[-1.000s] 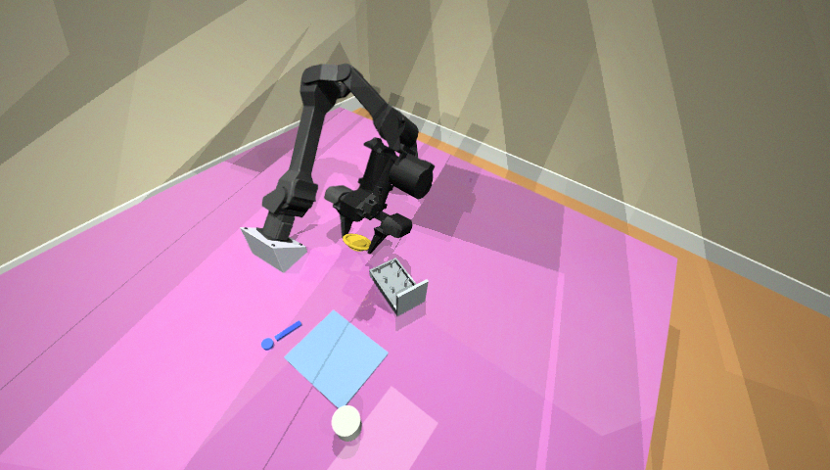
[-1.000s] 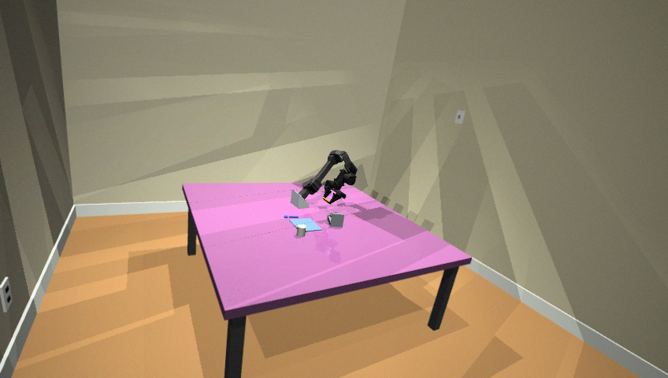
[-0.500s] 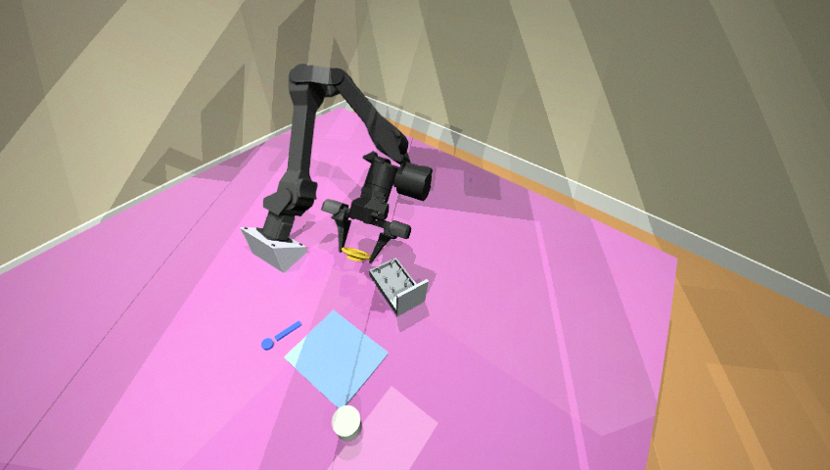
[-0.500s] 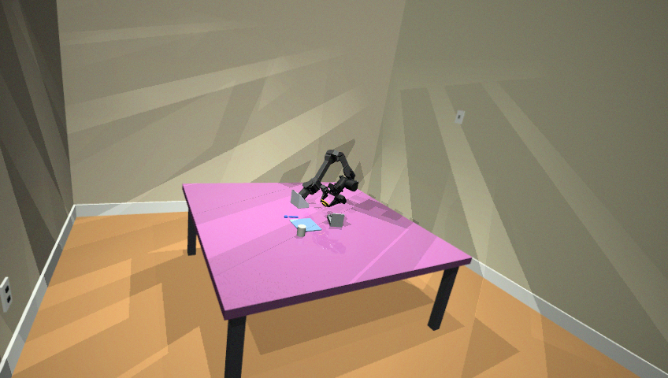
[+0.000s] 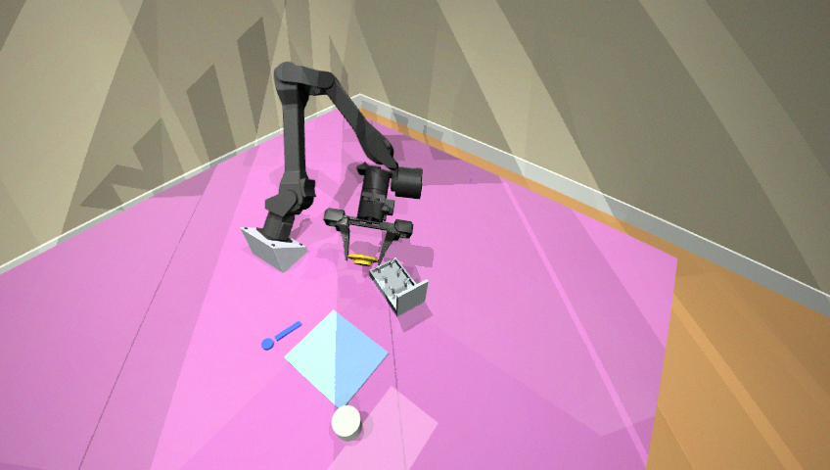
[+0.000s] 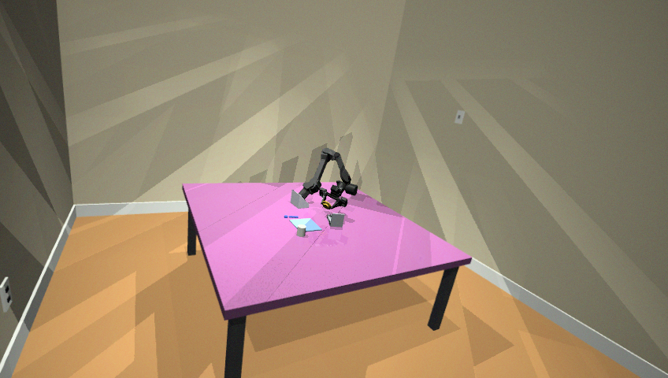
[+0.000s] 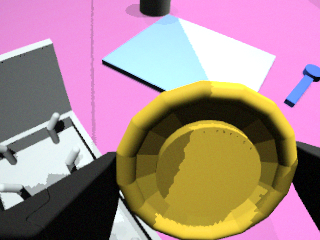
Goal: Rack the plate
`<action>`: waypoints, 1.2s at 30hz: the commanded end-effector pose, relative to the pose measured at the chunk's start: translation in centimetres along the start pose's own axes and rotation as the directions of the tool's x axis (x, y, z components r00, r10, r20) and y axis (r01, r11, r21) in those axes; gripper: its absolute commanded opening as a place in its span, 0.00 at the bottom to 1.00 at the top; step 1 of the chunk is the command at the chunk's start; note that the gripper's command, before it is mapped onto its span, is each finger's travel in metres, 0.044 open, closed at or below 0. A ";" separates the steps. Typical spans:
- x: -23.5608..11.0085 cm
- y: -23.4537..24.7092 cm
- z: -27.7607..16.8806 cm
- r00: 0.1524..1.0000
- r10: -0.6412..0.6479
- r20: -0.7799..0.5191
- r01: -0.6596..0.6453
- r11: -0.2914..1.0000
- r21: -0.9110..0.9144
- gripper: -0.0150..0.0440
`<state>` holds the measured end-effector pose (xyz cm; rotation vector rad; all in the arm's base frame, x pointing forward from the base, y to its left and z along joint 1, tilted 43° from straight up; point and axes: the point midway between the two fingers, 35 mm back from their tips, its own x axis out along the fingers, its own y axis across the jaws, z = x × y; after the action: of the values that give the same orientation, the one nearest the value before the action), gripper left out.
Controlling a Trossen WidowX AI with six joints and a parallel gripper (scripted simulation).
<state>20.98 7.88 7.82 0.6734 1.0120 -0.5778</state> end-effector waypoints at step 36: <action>-4.0 1.5 -2.0 0.686 0.560 0.464 -0.537 0.821 -0.197 0.25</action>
<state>19.66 11.03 10.76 0.6676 0.3438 -0.1933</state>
